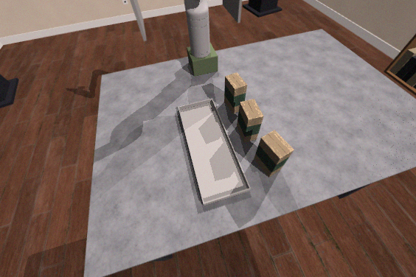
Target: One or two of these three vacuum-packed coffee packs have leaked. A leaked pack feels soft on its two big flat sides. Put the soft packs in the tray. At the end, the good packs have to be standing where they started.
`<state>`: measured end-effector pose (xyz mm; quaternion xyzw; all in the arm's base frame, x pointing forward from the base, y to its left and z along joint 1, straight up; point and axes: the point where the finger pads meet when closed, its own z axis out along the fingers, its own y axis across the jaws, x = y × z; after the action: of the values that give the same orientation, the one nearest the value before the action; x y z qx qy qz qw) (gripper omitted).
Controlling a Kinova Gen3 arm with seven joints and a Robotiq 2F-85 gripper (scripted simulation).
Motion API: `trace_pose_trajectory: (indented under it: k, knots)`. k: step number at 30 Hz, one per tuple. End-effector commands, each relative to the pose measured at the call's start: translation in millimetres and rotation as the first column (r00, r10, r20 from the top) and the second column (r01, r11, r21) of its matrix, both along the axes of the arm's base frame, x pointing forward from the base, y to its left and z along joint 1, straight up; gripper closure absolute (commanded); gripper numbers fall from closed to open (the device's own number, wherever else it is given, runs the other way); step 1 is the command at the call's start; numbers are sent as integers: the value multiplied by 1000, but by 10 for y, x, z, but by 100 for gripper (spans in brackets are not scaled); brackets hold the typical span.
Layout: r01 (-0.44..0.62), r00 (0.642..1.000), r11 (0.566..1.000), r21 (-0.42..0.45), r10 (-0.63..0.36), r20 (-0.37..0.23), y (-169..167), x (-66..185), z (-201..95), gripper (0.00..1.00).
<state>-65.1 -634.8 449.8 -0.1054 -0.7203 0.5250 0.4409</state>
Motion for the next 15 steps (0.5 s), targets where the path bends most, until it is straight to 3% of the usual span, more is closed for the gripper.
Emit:
trace_pose_trajectory:
  k: [1, 2, 3, 10, 11, 15]
  knots:
    - [-2, 1000, 1000, 0, 2, 0, -3, 17, -3, 0]
    - [-2, 1000, 1000, 0, 2, 0, -3, 17, -3, 0]
    - [-42, 998, 999, 11, 41, 50, -4, 250, -180, 0]
    - [-42, 998, 999, 11, 41, 50, -4, 250, -180, 0]
    - [-80, 992, 997, 22, 77, 100, 11, 487, -355, 0]
    - [-80, 992, 997, 22, 77, 100, 11, 487, -355, 0]
